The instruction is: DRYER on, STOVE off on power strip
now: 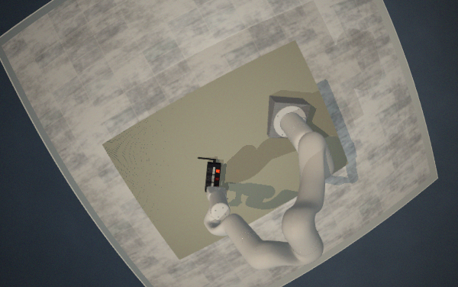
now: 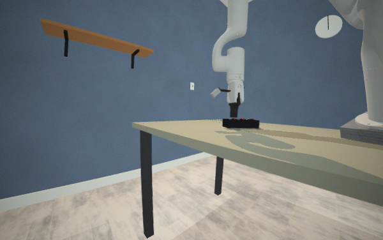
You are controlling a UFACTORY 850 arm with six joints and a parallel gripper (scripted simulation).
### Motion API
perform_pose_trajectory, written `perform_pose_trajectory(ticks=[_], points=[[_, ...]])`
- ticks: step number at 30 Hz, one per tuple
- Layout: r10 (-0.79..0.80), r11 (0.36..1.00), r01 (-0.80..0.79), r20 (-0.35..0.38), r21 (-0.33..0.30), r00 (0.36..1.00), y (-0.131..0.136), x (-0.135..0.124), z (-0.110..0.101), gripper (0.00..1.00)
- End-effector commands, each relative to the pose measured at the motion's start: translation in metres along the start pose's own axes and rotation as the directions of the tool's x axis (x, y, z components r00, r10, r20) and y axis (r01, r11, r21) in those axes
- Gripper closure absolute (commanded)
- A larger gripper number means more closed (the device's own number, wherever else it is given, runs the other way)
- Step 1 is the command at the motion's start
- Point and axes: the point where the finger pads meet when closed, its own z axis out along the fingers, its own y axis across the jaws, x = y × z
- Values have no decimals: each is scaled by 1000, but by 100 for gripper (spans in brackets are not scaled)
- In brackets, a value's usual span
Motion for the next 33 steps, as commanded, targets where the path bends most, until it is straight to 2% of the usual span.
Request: perform_pose_trajectory(ticks=[1, 33], points=[[0, 1000, 0, -1, -1, 1000, 1, 1, -1, 100], [0, 1000, 0, -1, -1, 1000, 1, 1, 8, 100]])
